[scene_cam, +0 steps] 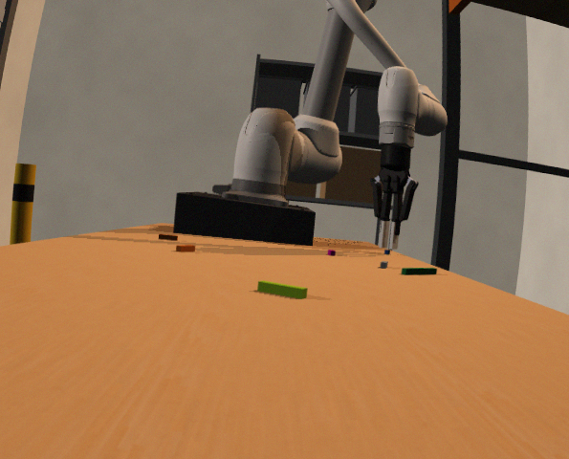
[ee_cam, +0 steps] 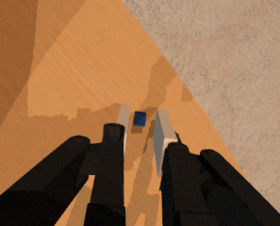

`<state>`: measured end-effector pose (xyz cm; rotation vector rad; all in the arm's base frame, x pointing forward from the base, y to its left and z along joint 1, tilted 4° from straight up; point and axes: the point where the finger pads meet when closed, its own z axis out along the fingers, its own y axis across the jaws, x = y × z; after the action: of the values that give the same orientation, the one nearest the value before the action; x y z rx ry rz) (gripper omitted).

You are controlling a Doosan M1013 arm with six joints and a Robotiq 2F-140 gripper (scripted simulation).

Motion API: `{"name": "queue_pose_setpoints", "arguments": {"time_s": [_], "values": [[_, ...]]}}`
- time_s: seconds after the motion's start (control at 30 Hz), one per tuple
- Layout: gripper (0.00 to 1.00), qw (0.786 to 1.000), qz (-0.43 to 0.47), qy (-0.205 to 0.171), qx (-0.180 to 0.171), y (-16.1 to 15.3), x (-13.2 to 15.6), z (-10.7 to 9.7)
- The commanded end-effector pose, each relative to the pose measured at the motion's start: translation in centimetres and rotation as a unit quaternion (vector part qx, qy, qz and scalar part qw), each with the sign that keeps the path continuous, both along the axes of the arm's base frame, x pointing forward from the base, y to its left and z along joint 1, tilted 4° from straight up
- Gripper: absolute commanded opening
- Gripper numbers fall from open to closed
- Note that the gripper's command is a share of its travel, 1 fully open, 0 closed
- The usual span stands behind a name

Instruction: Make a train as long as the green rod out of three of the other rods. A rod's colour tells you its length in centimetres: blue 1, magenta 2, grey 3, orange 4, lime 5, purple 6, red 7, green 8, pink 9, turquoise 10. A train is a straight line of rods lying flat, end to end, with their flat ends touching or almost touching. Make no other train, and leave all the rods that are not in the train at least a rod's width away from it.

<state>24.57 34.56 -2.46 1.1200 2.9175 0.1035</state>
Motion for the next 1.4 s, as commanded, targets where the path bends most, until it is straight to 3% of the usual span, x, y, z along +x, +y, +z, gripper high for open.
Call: {"name": "queue_pose_setpoints", "arguments": {"time_s": [0.0, 1.37], "values": [[0.23, 1.0, 0.004, 0.0, -0.001, -0.22, -0.26, -0.68], [0.23, 1.0, 0.004, 0.0, -0.001, -0.19, -0.24, -1.31]]}}
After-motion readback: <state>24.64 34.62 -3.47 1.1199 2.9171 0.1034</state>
